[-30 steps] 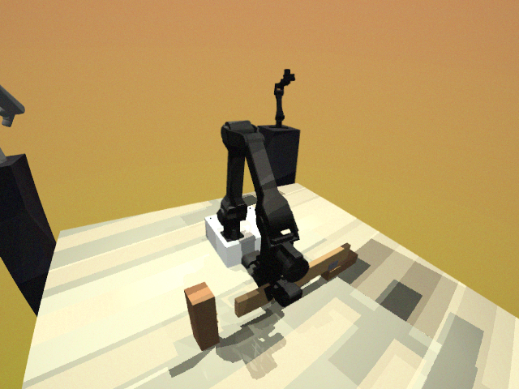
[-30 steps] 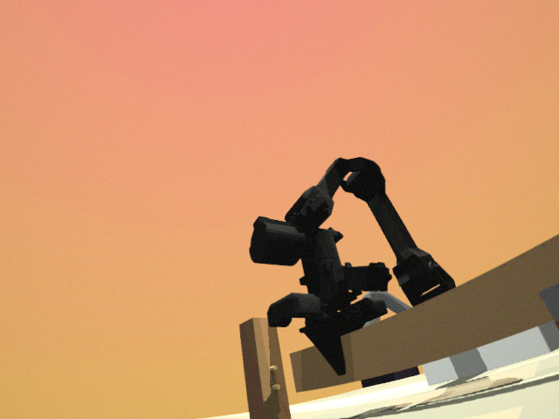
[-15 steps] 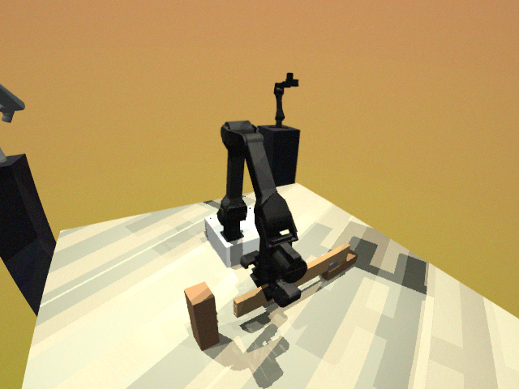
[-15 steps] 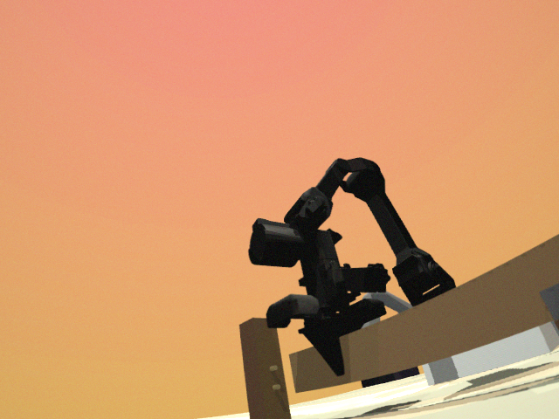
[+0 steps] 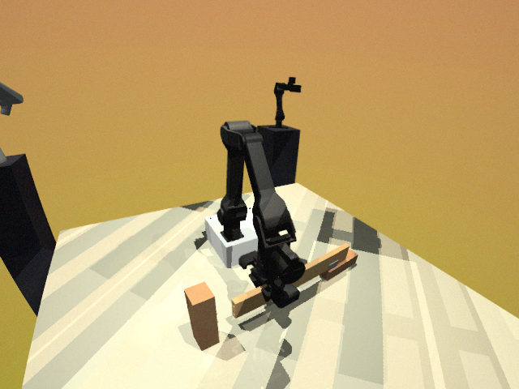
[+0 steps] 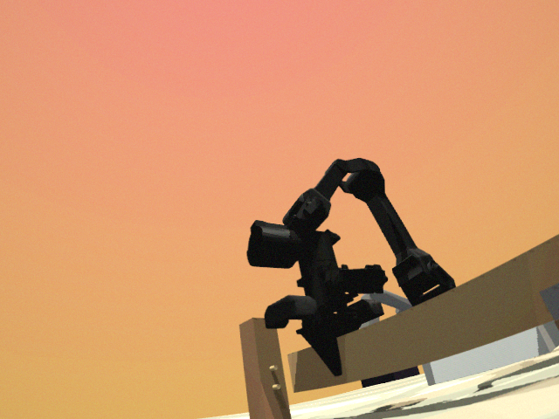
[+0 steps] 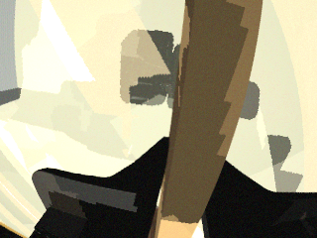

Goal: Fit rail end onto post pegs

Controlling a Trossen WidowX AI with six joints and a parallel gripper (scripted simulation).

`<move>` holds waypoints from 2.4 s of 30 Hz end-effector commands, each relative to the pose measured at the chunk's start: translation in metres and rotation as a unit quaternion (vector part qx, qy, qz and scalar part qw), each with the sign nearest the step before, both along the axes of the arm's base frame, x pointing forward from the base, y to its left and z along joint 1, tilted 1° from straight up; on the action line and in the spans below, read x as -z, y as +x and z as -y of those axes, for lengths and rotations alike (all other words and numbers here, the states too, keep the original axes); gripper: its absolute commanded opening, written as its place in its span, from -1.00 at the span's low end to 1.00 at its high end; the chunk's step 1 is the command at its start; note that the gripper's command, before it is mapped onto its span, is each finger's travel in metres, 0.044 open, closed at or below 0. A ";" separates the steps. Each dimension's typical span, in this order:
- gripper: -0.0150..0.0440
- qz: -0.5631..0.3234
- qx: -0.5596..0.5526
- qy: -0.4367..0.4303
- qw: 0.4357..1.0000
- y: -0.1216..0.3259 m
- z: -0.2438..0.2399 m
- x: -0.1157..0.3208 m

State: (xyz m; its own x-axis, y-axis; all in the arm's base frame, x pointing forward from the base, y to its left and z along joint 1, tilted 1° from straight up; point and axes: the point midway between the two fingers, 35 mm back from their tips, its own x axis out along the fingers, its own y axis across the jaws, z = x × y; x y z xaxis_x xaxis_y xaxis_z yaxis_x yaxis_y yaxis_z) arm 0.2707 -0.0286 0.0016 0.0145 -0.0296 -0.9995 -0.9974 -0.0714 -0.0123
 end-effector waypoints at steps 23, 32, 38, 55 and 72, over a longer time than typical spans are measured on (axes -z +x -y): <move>-0.49 0.002 -0.002 0.001 1.000 0.003 0.008 -0.001; -0.49 0.002 -0.002 0.001 1.000 0.003 0.010 0.000; -0.49 0.002 -0.002 0.001 1.000 0.004 0.012 -0.001; -0.49 0.002 -0.002 0.001 1.000 0.004 0.017 -0.002; -0.49 0.002 -0.002 0.000 1.000 0.004 0.023 -0.001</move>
